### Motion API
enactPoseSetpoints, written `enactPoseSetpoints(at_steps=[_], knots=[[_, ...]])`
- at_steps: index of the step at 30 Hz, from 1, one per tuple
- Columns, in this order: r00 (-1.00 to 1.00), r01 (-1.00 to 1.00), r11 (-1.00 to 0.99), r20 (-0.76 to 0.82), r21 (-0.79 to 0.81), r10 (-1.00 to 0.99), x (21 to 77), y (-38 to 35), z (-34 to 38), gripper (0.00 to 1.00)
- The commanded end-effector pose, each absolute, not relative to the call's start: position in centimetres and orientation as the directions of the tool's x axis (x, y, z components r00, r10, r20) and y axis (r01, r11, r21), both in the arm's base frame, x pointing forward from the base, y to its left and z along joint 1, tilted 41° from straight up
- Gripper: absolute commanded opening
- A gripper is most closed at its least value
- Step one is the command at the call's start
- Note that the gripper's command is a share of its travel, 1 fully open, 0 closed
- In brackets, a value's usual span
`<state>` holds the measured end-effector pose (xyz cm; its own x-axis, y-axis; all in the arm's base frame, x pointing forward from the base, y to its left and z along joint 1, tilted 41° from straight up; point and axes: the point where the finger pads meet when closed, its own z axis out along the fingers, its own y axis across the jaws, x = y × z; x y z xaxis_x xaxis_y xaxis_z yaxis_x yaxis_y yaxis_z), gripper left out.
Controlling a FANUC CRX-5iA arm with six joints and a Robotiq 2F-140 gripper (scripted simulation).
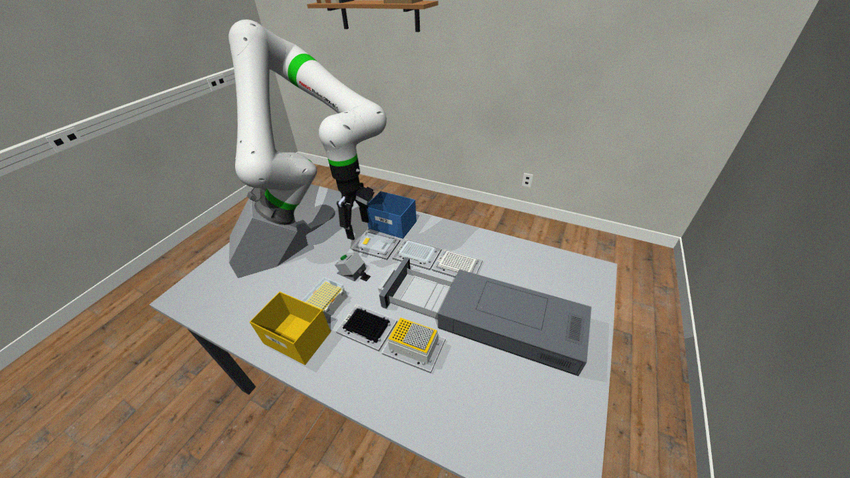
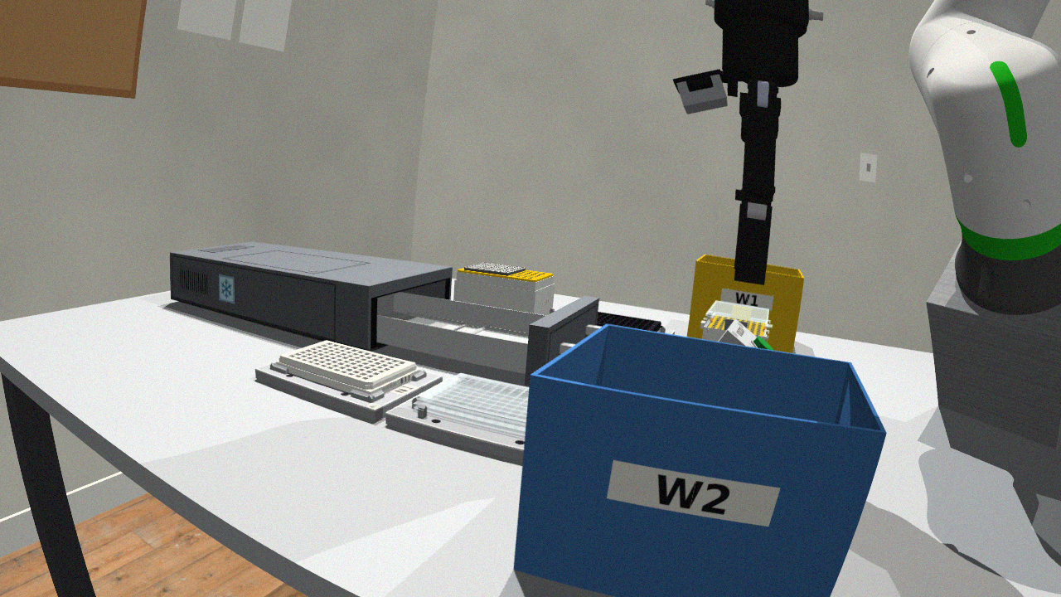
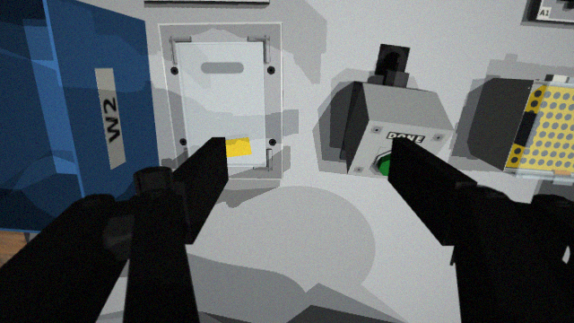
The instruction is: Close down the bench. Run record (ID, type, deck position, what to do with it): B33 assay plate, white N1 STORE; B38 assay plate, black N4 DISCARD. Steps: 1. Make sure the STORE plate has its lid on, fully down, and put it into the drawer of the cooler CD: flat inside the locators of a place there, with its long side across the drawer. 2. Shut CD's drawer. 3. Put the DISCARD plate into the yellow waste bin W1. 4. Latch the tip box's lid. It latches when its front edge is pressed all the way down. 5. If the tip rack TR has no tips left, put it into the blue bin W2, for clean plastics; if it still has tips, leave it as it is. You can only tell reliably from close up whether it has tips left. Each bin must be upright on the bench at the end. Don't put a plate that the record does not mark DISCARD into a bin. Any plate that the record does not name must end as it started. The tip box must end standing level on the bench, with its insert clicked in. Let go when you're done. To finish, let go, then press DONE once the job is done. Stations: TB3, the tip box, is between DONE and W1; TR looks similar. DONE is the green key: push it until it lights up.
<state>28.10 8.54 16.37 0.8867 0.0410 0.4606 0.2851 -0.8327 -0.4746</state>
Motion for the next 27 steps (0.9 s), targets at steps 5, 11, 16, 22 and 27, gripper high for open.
enactPoseSetpoints(at_steps=[5, 11, 16, 22, 27], knots=[[0.887, 0.28, -0.839, 0.459, -0.466, 0.041, 27.8, 10.5, 17.5, 0.7], [0.887, 0.28, -0.839, 0.46, -0.466, 0.041, 27.5, 12.6, 18.7, 0.7], [0.887, 0.28, -0.839, 0.46, -0.467, 0.041, 27.2, 14.3, 19.7, 0.7], [0.887, 0.28, -0.839, 0.46, -0.467, 0.04, 27.0, 15.7, 20.5, 0.7], [0.887, 0.28, -0.839, 0.46, -0.467, 0.04, 27.0, 15.7, 20.5, 0.7]])
